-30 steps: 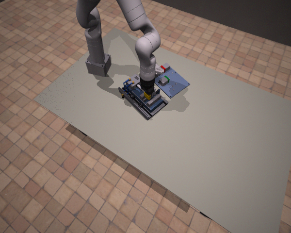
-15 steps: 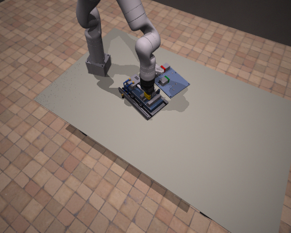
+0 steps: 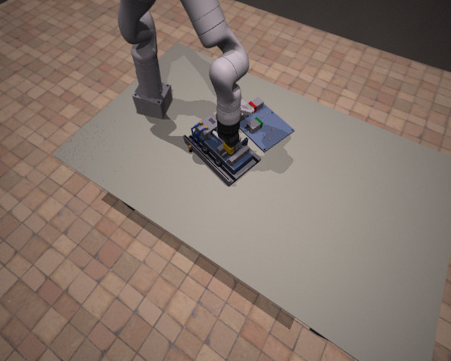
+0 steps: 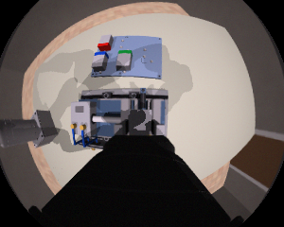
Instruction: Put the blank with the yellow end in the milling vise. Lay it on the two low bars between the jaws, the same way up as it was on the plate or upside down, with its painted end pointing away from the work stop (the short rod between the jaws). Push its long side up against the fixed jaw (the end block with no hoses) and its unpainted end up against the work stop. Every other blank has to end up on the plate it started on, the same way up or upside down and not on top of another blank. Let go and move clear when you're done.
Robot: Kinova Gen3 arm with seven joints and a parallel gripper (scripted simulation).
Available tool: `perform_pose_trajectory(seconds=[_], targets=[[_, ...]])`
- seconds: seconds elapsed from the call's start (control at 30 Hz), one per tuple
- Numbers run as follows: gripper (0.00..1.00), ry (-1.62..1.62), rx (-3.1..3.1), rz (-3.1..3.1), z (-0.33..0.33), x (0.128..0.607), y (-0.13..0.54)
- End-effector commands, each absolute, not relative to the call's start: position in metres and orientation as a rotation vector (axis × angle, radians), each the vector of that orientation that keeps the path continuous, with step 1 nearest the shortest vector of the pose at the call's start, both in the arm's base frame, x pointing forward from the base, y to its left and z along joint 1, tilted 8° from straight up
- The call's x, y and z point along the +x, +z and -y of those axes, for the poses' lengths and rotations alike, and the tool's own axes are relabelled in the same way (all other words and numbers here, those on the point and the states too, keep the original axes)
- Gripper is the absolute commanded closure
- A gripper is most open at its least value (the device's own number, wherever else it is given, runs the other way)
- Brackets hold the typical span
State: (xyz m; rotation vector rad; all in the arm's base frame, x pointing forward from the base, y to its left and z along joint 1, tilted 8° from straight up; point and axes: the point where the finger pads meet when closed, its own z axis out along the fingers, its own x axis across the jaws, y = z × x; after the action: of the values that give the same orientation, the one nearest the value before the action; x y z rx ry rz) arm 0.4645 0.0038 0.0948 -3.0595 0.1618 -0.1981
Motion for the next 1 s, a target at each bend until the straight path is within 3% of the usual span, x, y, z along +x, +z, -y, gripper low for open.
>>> perform_pose_trajectory(seconds=[0.0, 0.97], targets=[[1.0, -0.201, -3.059, -0.171, -0.0036, 0.4651, 0.095], [1.0, -0.201, -3.059, -0.165, -0.0037, 0.465, 0.0955]])
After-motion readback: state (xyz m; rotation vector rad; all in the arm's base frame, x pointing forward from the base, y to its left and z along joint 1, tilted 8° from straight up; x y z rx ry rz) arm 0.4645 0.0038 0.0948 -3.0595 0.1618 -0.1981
